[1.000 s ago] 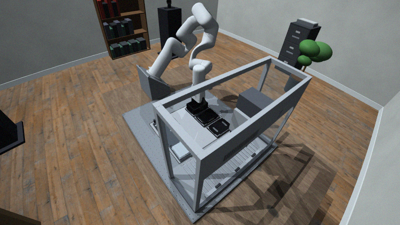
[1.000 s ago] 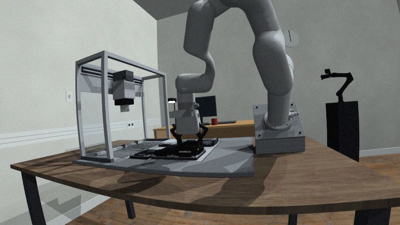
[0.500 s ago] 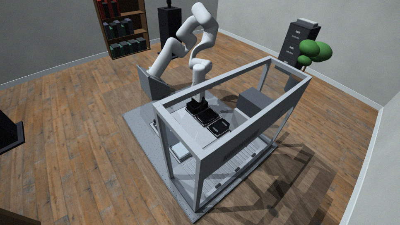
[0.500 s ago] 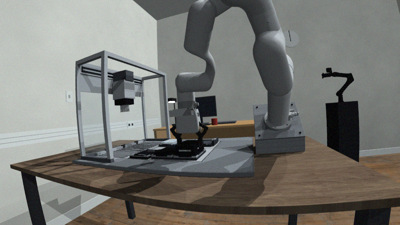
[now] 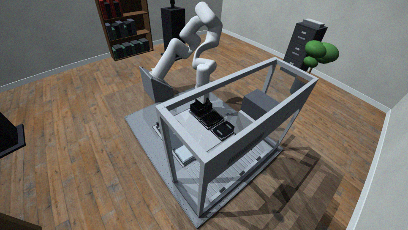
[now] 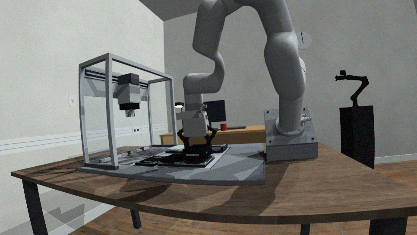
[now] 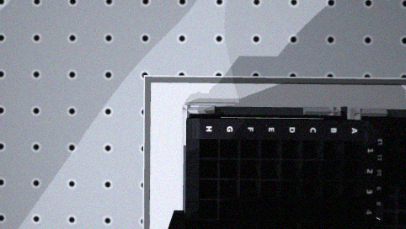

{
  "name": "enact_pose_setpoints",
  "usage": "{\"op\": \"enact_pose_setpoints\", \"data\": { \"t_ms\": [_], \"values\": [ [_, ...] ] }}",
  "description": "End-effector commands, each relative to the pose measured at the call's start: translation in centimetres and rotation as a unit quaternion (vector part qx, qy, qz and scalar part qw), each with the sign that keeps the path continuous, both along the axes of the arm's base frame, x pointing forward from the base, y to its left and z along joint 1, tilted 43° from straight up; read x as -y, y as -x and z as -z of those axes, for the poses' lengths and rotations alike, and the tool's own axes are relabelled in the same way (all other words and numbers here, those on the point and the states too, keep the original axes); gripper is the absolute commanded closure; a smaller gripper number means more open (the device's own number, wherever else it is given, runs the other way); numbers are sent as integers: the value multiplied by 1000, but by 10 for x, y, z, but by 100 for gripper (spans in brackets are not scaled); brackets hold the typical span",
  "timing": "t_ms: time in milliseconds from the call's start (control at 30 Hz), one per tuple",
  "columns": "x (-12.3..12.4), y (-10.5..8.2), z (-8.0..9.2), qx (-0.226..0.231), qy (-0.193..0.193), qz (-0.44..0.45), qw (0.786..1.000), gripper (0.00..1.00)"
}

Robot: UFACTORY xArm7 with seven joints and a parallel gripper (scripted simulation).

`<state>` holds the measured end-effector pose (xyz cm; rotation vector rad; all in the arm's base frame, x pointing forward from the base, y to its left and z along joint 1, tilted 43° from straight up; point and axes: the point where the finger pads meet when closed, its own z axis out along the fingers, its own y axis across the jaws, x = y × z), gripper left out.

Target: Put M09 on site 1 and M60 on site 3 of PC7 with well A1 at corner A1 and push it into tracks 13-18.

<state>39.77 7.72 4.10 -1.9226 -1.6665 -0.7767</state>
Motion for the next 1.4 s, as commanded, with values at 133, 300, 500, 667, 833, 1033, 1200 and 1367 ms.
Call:
{"op": "enact_pose_setpoints", "data": {
  "t_ms": [133,300,500,667,833,1033,1200,1367],
  "values": [
    [5,-1,-4,1,1,2,1000,100],
    [6,0,-5,1,1,2,1000,100],
    [6,0,-5,1,1,1,1000,100],
    [12,1,-11,1,1,2,1000,100],
    [17,1,-17,1,1,2,1000,100],
    [22,2,-22,1,1,2,1000,100],
    [28,3,-28,1,1,2,1000,100],
    [33,4,-34,1,1,2,1000,100]
  ]
}}
